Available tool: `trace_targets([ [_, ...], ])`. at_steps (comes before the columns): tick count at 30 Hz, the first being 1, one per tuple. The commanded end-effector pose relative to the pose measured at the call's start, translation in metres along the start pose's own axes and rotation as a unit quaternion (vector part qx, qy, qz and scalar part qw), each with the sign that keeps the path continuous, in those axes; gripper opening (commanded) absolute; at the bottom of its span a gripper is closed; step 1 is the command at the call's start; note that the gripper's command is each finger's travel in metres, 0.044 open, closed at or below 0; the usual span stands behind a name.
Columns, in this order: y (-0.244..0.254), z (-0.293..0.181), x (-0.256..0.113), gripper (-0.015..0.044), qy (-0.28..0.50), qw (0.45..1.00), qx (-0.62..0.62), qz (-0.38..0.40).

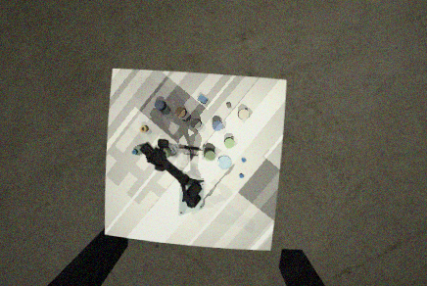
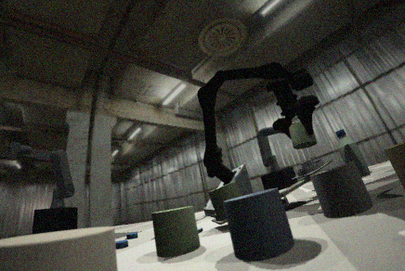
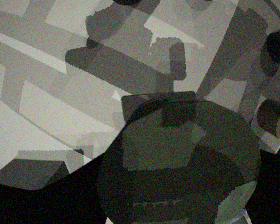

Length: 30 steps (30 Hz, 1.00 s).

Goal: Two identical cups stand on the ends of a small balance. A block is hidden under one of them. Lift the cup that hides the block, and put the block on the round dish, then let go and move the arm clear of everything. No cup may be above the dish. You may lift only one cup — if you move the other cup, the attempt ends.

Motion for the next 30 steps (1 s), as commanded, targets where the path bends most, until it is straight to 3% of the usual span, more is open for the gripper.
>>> trace_targets([
  [1, 0.022, 0.039, 0.028, 0.0, 0.002, 1.0, -0.007, 0.003],
  [8, 0.065, 0.092, 0.081, 0.0, -0.003, 1.0, -0.004, 0.0],
  [16, 0.066, 0.093, 0.084, 0.0, -0.003, 1.0, -0.004, -0.001],
  [24, 0.066, 0.093, 0.121, 0.0, -0.003, 1.0, -0.004, -0.001],
  [30, 0.066, 0.093, 0.123, 0.0, -0.002, 1.0, -0.004, -0.001],
])
Point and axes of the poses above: the point midway between the two fingers, 35 mm back from their tips, its own x axis out along the fingers, its own y axis across the jaws, z = x × y, the point moved 8 cm from there along -x, back along the fingers, and after that the axes turned 8 degrees about -x, right-handed, at the moved point
